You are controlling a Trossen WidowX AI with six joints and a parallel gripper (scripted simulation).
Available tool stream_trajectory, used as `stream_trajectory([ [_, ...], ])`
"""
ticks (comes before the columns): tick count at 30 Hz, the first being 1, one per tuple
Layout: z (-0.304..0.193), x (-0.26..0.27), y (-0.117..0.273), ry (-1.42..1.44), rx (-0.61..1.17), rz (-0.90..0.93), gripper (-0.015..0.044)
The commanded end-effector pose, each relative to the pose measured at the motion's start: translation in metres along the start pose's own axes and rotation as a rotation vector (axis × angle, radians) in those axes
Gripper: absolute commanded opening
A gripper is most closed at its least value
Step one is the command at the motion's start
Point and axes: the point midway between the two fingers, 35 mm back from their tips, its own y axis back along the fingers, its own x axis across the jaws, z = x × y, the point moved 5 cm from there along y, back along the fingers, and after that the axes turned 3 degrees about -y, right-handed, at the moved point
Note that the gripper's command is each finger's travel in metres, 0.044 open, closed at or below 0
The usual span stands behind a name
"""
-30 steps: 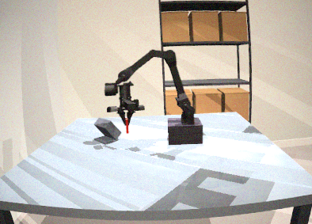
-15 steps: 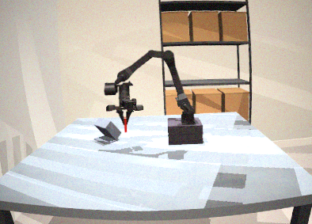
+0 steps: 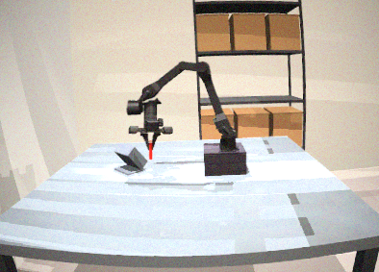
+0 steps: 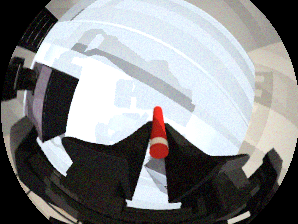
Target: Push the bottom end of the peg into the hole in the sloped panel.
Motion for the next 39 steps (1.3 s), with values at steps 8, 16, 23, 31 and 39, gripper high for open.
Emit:
stream_trajectory([
  [8,-0.016,-0.002,0.006,-0.086,-0.037,-0.03,0.0],
  [16,-0.027,-0.002,0.01,-0.141,-0.061,-0.052,0.0],
  [23,-0.037,-0.002,0.013,-0.188,-0.083,-0.072,0.0],
  [31,-0.048,-0.002,0.018,-0.243,-0.107,-0.095,0.0],
  [39,-0.059,-0.001,0.022,-0.296,-0.131,-0.119,0.0],
])
